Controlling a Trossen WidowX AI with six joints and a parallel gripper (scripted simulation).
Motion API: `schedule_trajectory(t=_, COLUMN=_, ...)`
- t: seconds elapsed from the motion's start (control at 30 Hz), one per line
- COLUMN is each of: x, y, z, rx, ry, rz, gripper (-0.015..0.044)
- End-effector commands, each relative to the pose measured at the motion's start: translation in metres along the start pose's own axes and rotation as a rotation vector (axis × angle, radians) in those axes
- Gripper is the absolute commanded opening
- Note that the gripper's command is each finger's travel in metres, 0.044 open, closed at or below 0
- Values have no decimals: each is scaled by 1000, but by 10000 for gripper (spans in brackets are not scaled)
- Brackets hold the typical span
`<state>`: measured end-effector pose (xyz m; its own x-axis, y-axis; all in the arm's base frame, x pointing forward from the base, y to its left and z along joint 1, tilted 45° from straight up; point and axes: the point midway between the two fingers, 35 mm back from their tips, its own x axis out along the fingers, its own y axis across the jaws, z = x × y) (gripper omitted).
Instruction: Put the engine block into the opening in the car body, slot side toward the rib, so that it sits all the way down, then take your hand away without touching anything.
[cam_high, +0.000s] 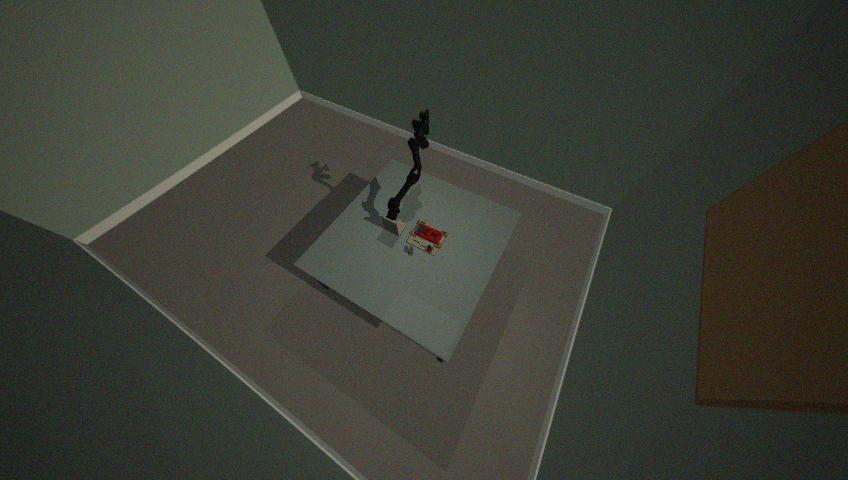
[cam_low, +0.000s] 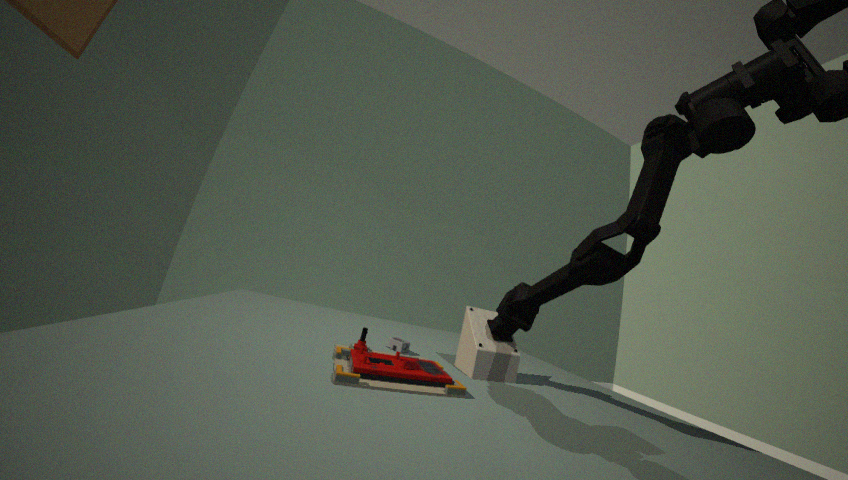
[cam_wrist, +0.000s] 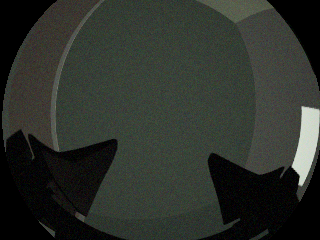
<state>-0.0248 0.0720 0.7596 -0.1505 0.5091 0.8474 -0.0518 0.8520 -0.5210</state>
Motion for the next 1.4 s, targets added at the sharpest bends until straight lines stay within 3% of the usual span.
schedule_trajectory(t=0.0, x=-9, y=-22, z=11, rx=-2, ry=-23, rz=-74, gripper=440)
schedule_trajectory(t=0.53, x=-53, y=-104, z=49, rx=-172, ry=-80, rz=-348, gripper=440)
schedule_trajectory(t=1.37, x=-212, y=-262, z=71, rx=-312, ry=-10, rz=-965, gripper=440)
